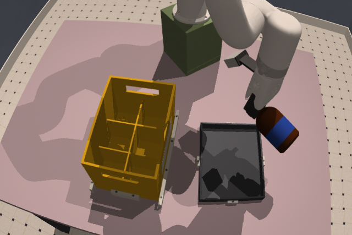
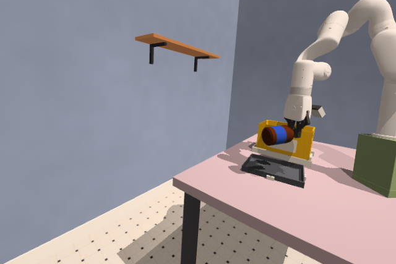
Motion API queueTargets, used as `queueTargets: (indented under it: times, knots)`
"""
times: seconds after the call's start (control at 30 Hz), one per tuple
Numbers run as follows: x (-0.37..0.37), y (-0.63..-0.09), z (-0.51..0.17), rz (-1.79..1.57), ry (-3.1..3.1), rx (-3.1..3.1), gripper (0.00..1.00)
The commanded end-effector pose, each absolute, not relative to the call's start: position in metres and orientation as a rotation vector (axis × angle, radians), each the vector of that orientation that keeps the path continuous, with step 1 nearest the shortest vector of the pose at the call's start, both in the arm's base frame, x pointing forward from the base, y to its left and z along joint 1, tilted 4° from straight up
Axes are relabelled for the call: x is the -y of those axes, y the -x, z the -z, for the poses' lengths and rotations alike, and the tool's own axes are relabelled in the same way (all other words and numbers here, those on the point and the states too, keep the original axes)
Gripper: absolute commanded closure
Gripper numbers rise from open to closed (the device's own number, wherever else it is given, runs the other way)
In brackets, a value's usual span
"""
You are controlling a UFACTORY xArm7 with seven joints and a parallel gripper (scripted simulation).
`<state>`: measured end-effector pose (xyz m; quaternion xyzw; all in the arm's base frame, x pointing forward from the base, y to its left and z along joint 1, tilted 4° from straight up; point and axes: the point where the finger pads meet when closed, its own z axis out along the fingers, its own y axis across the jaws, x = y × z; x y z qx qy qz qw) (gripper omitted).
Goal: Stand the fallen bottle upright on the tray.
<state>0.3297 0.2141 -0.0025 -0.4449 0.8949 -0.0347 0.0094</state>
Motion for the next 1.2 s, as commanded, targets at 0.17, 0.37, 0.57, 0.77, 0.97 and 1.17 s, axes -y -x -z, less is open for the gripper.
queueTargets:
  times: [0.17,0.37,0.57,0.77,0.97,1.17]
  knots:
    - [-0.215,-0.3307,0.0016,0.109,1.528,-2.722,1.0]
    - [-0.215,-0.3308,0.0015,0.111,1.648,-2.654,1.0]
    - [-0.215,-0.3308,0.0015,0.111,1.702,-2.621,1.0]
    - [-0.215,-0.3308,0.0015,0.111,1.705,-2.619,1.0]
    - [-0.215,-0.3308,0.0015,0.111,1.705,-2.619,1.0]
    - [-0.215,-0.3308,0.0015,0.111,1.712,-2.615,1.0]
